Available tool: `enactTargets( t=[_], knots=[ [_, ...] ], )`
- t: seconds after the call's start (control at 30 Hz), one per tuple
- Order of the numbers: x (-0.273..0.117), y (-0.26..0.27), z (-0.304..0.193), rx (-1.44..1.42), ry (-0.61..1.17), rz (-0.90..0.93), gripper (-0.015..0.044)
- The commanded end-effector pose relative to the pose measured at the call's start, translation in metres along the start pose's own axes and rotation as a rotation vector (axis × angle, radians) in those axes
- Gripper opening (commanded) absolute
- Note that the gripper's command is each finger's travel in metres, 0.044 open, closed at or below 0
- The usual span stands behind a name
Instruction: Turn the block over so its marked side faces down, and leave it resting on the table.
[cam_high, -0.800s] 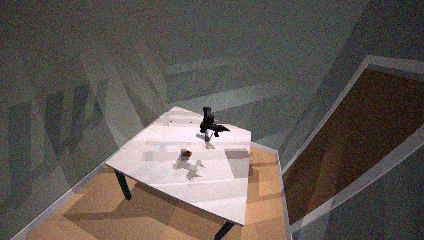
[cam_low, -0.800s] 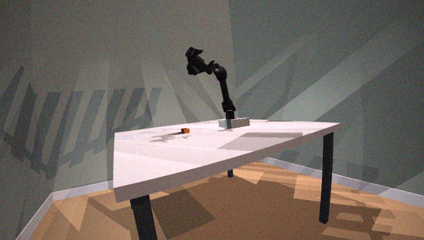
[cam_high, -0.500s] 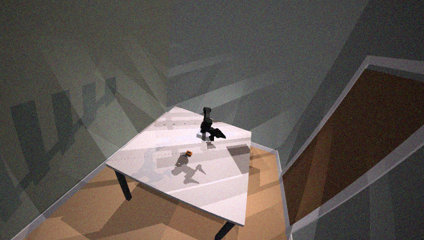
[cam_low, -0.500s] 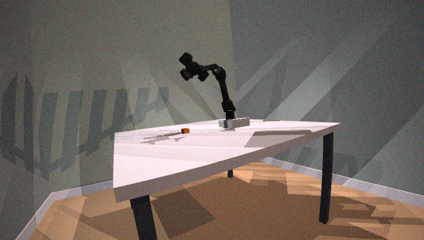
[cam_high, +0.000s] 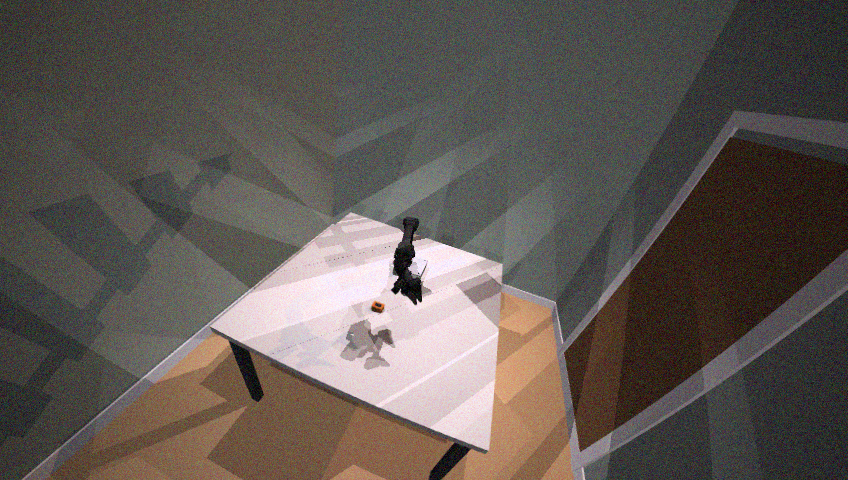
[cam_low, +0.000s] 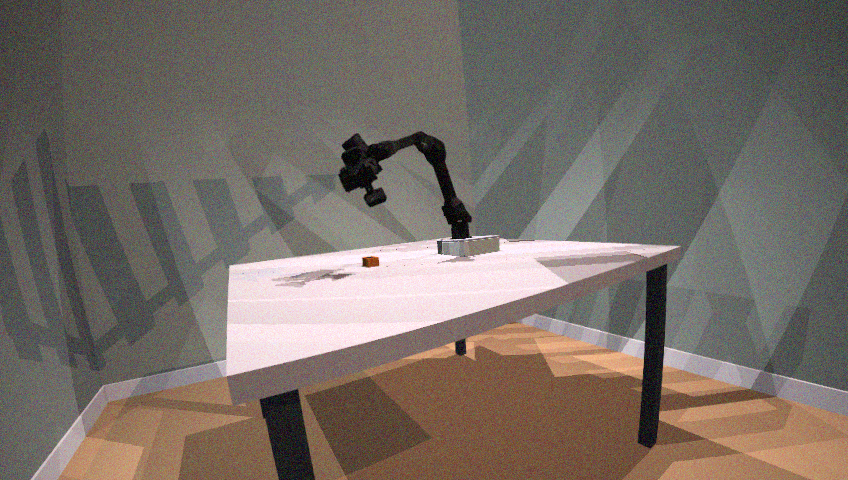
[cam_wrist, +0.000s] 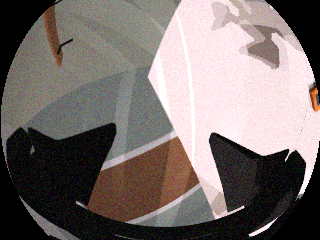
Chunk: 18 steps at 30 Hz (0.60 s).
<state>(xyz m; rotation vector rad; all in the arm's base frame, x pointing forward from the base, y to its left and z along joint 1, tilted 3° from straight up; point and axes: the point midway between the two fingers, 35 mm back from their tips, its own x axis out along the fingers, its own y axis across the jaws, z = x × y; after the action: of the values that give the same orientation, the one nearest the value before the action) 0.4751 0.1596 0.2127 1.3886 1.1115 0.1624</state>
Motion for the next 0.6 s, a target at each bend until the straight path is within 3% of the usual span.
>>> enactTargets(
  t=[0.0,0.23,0.47,0.57],
  knots=[
    [-0.016,-0.062,0.051,-0.263,-0.158,-0.295,0.0440],
    [-0.049,-0.130,0.081,-0.523,-0.131,-0.664,0.0440],
    [-0.097,-0.191,0.094,-0.763,0.093,-1.027,0.0440],
    [-0.105,-0.197,0.099,-0.794,0.141,-1.074,0.0440]
  ],
)
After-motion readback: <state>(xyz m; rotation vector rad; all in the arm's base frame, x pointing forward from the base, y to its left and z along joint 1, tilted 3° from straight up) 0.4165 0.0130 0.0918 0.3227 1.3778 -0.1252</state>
